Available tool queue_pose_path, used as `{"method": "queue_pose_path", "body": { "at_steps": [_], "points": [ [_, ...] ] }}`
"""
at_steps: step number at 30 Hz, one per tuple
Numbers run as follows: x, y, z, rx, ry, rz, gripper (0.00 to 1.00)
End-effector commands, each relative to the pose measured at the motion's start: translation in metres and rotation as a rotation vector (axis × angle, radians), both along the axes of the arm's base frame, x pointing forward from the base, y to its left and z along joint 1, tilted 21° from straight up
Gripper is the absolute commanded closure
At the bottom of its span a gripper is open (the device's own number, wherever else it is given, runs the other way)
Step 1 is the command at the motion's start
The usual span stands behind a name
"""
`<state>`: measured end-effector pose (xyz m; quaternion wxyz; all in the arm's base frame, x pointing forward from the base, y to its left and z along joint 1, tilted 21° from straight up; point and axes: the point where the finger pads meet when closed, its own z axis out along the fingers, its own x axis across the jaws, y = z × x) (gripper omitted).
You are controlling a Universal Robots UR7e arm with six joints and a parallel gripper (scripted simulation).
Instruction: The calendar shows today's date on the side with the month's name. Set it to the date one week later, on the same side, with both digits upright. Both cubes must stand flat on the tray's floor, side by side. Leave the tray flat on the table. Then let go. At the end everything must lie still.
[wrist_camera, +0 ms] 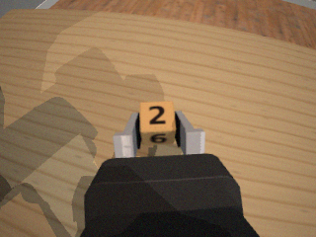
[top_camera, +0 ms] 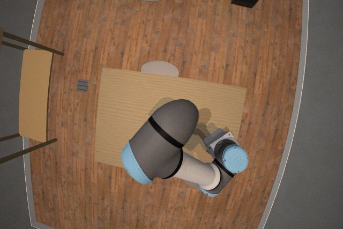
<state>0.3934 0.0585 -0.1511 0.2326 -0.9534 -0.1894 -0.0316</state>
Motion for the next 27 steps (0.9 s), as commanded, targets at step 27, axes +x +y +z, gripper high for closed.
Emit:
{"method": "queue_pose_path", "body": {
  "at_steps": [27],
  "points": [
    [0.011,-0.012,-0.036,-0.001,-0.003,-0.002,0.43]
  ]
}}
